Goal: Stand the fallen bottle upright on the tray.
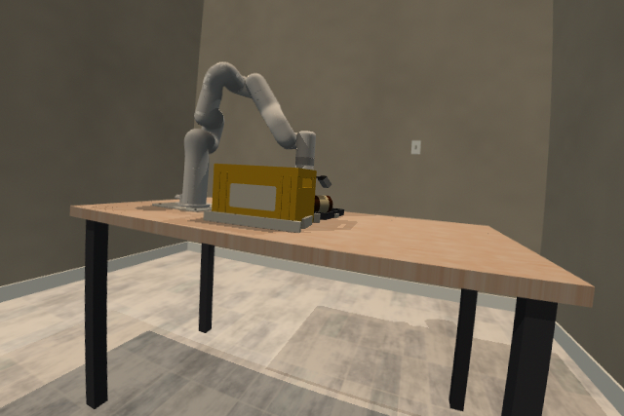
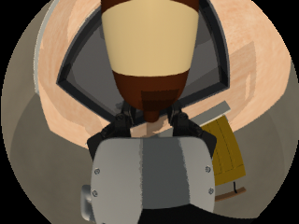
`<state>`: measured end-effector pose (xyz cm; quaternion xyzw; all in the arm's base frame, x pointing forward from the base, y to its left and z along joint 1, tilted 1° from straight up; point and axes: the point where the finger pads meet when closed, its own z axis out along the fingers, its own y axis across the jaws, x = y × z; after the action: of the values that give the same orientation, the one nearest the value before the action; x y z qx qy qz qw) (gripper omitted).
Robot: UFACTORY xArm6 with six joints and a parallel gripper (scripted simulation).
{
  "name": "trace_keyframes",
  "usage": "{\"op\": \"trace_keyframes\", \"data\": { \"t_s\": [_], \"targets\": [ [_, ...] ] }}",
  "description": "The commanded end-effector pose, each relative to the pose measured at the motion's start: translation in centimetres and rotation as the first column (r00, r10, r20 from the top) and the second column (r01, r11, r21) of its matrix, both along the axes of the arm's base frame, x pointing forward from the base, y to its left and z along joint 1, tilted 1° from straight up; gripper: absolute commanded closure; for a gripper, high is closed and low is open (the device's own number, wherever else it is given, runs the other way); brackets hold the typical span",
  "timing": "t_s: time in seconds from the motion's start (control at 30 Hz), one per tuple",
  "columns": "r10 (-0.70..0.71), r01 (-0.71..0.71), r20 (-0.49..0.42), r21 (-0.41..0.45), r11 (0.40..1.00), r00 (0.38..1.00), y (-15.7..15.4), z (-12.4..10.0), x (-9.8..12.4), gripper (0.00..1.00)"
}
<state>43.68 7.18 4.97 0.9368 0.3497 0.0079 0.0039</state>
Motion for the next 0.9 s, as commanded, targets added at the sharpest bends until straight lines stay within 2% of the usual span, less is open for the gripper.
{"op": "trace_keyframes", "data": {
  "t_s": [0.0, 0.87],
  "targets": [
    [0.000, 0.000, 0.004, 0.001, 1.000, 1.000, 0.0, 0.2, 0.2, 1.00],
    [0.000, 0.000, 0.004, 0.001, 1.000, 1.000, 0.0, 1.4, 0.1, 1.00]
  ]
}}
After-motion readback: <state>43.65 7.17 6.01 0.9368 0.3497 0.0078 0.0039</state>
